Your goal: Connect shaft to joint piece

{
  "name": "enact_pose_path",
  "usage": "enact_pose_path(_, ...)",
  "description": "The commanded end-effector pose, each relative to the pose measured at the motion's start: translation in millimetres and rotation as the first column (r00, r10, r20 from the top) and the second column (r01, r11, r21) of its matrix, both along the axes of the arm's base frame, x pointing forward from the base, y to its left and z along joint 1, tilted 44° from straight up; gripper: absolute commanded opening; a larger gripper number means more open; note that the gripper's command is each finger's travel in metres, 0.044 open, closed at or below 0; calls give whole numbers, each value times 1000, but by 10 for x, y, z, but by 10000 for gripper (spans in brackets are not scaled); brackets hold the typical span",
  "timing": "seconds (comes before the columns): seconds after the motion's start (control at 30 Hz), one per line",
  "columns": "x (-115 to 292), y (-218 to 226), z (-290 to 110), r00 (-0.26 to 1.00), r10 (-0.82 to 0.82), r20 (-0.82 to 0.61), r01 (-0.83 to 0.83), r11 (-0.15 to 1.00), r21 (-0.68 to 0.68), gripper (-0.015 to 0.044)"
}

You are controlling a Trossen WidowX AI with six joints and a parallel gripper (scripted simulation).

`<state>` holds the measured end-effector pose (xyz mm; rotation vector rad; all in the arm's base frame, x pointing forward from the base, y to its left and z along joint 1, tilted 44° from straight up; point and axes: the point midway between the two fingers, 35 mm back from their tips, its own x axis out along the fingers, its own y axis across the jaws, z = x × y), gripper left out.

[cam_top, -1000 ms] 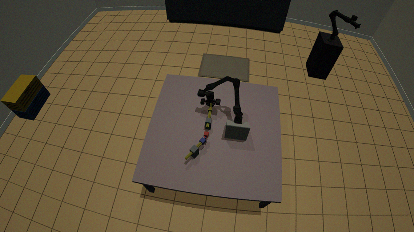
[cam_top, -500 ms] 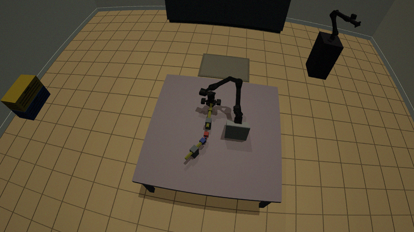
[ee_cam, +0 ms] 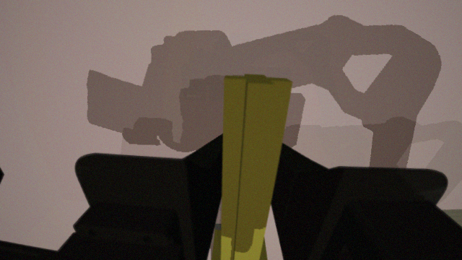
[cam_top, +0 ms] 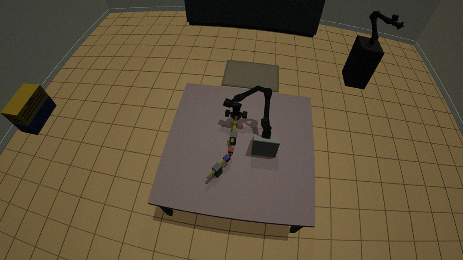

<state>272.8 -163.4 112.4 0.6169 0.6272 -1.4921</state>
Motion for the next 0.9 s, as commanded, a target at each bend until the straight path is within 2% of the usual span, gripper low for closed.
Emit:
enact_pose_path(0.0, 1, 6, -8, 1000, 0, 1, 0, 1000, 1, 0)
enact_pose_path(0.87, -1, 266, -284, 1000, 20, 23, -20, 1000, 1, 0)
